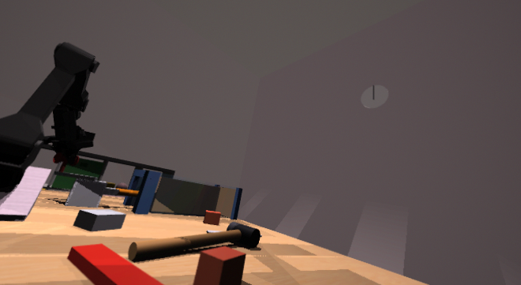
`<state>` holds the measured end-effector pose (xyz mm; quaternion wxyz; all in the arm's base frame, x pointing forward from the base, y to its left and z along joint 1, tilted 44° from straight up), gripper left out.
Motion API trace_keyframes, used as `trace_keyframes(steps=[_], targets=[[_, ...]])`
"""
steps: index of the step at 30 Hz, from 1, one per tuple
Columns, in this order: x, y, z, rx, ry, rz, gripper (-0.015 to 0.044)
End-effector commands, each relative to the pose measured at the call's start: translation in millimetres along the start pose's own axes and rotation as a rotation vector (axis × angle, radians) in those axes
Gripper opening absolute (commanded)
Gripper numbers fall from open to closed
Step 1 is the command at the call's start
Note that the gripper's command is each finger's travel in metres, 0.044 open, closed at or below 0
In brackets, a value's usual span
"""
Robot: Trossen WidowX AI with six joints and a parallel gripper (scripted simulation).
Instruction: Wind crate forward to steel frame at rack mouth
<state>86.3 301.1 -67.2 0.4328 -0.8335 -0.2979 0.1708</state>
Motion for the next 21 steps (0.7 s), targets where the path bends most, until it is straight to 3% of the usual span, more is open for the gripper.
trace_keyframes(steps=[1,21], targets=[[-10.9,-0.2,-6.1,-0.014,-0.016,0.023,0.0],[-25.2,-6.5,-22.7,-0.015,-0.017,0.024,0.0]])
Point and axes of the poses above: the point midway between the two fingers, 35 mm back from their tips, its own y axis out along the fingers, its own z axis across the jaws, x = y × z, the point moved 7 cm from there along -y, back along the fingers, and after that the axes turned 6 degrees about -y, right-handed, at the moved point
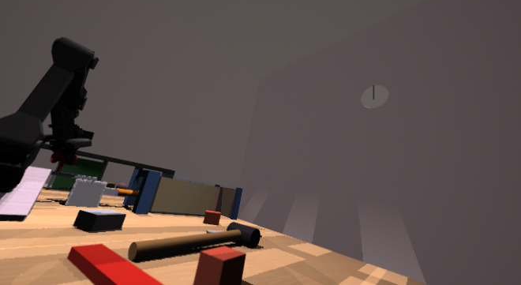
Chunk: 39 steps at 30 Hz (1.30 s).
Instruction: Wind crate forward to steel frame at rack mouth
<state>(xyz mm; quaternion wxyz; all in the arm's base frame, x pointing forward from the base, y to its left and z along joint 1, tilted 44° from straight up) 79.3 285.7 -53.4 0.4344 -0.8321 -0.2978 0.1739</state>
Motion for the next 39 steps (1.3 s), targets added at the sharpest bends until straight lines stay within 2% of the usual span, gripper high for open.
trace_keyframes(steps=[1,39], targets=[[-10.4,0.1,-10.2,-0.021,-0.012,0.023,0.0],[-27.8,-6.8,-62.7,-0.025,-0.013,0.025,0.0]])
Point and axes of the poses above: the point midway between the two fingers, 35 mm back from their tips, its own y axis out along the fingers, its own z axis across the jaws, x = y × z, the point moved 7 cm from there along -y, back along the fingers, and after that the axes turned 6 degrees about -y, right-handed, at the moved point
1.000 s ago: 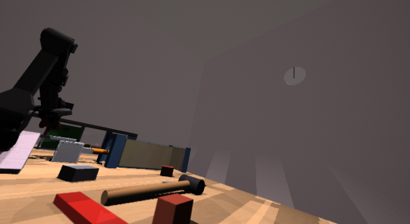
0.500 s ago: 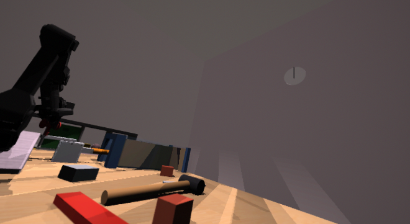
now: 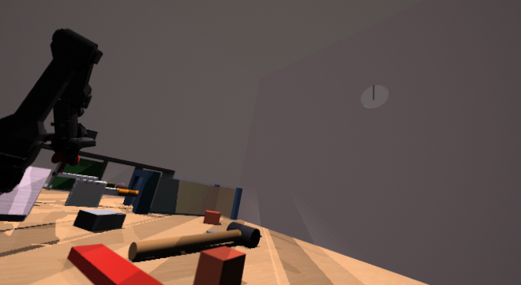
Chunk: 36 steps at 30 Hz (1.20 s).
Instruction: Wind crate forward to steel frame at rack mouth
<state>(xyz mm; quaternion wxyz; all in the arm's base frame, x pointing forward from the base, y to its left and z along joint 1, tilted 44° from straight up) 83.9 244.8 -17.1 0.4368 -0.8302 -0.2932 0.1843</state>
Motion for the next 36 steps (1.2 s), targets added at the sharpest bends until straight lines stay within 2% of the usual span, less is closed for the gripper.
trace_keyframes(steps=[1,36], targets=[[-4.0,3.3,-15.4,-0.039,-0.001,0.01,0.0],[0.9,6.1,-55.7,-0.042,-0.001,0.011,0.0]])
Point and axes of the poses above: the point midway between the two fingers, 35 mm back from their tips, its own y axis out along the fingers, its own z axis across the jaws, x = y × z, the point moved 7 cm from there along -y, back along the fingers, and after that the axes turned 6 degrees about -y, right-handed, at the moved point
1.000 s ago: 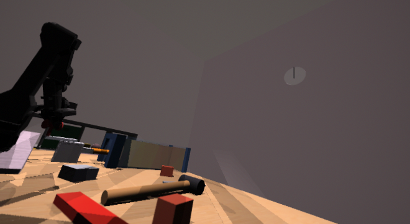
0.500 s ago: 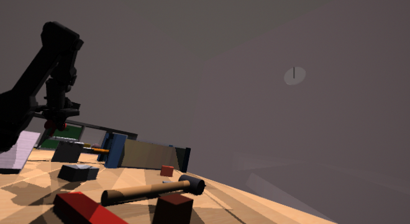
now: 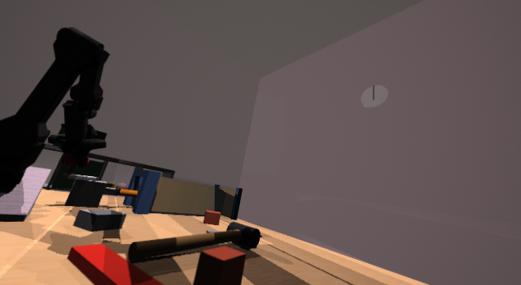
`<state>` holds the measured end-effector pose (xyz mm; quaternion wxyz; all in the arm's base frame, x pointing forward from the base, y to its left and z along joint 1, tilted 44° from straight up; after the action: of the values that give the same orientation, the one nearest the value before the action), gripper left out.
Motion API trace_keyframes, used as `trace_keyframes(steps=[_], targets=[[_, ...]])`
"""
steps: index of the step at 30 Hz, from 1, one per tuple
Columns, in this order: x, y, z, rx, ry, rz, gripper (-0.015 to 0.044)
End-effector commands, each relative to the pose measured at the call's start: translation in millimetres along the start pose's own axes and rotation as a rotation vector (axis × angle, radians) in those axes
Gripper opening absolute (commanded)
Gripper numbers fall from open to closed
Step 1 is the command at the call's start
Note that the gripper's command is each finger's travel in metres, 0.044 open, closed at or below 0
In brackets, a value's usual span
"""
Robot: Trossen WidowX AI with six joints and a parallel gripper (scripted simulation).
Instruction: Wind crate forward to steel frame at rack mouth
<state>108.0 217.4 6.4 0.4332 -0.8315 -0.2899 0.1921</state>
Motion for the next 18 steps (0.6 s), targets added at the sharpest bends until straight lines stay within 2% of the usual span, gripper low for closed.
trace_keyframes(steps=[1,18], targets=[[1.7,5.7,-13.2,-0.041,0.011,-0.004,0.0],[9.3,9.4,-31.4,-0.042,0.012,-0.004,0.0]])
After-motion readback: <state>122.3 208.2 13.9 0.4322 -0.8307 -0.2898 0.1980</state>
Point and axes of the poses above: the point midway between the two fingers, 35 mm back from their tips, its own y axis out along the fingers, its own z axis across the jaws, x = y × z, the point moved 7 cm from there along -y, back along the fingers, and after that the axes turned 6 degrees about -y, right-handed, at the moved point
